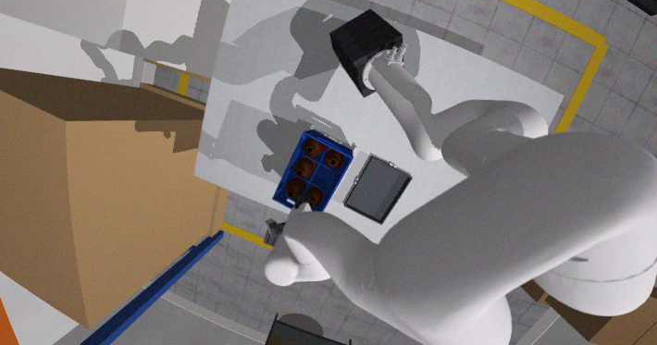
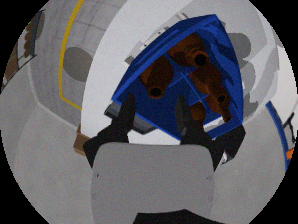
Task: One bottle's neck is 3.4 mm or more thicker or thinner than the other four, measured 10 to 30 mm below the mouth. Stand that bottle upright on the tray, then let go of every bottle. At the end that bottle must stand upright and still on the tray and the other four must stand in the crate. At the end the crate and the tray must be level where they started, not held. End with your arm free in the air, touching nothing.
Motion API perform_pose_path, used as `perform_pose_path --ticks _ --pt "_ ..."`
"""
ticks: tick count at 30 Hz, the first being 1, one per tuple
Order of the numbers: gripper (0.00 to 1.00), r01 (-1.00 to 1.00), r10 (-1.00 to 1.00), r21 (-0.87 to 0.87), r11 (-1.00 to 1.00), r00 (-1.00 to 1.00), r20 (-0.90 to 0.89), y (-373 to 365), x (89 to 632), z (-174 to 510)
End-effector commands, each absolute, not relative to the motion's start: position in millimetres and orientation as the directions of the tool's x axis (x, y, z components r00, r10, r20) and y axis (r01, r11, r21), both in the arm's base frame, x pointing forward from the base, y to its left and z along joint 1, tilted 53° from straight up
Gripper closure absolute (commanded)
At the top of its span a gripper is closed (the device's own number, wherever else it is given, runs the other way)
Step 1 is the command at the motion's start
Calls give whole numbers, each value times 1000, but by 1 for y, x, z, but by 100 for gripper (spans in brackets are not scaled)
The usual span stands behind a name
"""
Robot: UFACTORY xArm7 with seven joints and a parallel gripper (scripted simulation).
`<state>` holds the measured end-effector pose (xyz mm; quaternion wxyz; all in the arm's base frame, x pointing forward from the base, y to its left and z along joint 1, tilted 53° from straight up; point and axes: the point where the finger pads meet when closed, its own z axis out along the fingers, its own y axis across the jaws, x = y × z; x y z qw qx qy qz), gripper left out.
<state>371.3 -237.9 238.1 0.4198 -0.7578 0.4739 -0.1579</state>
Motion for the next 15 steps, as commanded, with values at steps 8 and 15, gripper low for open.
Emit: perform_pose_path --ticks 8,15 --pt "35 -585 -853 -787 -197 498 -157 -240 371 239" --pt "35 -585 -853 -787 -197 498 -157 -241 372 239"
